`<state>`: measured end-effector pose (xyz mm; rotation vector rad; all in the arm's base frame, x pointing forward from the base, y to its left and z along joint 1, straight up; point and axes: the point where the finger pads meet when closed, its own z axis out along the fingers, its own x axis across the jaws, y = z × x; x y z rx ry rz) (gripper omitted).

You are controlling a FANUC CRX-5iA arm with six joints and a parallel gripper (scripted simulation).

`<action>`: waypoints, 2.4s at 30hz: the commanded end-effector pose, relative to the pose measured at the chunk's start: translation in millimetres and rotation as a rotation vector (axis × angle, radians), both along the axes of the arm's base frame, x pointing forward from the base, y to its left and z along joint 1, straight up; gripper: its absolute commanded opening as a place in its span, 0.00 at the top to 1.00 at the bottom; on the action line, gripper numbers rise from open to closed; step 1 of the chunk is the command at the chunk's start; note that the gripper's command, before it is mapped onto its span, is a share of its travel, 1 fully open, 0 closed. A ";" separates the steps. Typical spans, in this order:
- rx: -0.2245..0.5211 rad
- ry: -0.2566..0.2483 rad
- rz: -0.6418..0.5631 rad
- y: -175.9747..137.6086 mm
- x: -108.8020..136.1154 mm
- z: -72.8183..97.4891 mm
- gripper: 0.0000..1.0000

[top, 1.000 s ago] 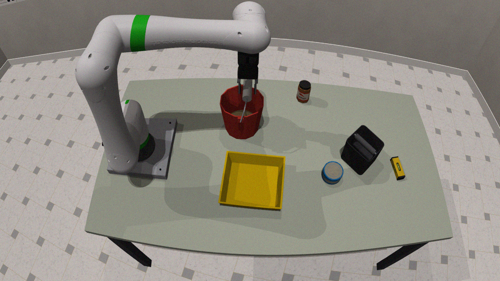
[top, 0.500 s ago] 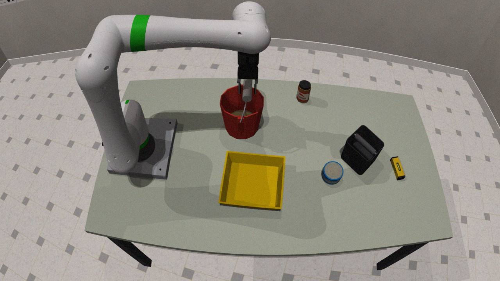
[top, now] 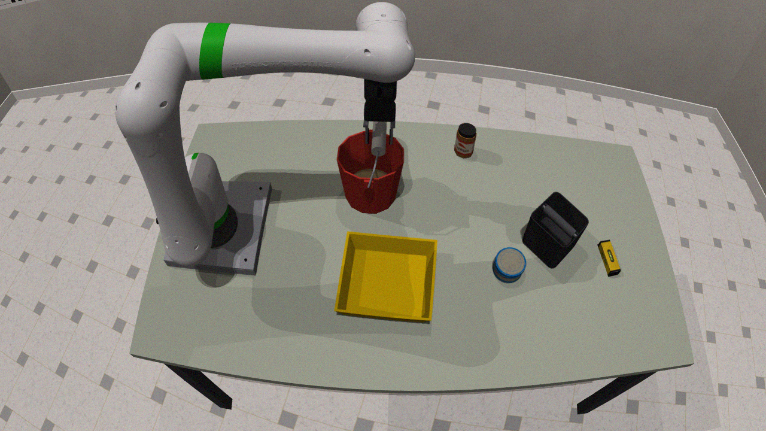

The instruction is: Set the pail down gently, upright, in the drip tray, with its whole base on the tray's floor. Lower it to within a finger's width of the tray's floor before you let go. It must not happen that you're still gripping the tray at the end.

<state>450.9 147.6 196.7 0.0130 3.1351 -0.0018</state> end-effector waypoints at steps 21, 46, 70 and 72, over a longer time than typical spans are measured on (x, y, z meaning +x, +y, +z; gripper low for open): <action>0.001 -0.002 0.000 0.3 0.4 1.0 1.00; 0.001 -0.002 0.000 0.3 0.4 1.2 1.00; 0.001 -0.002 0.000 0.3 0.3 18.7 1.00; 0.001 -0.002 0.000 0.3 0.3 21.7 1.00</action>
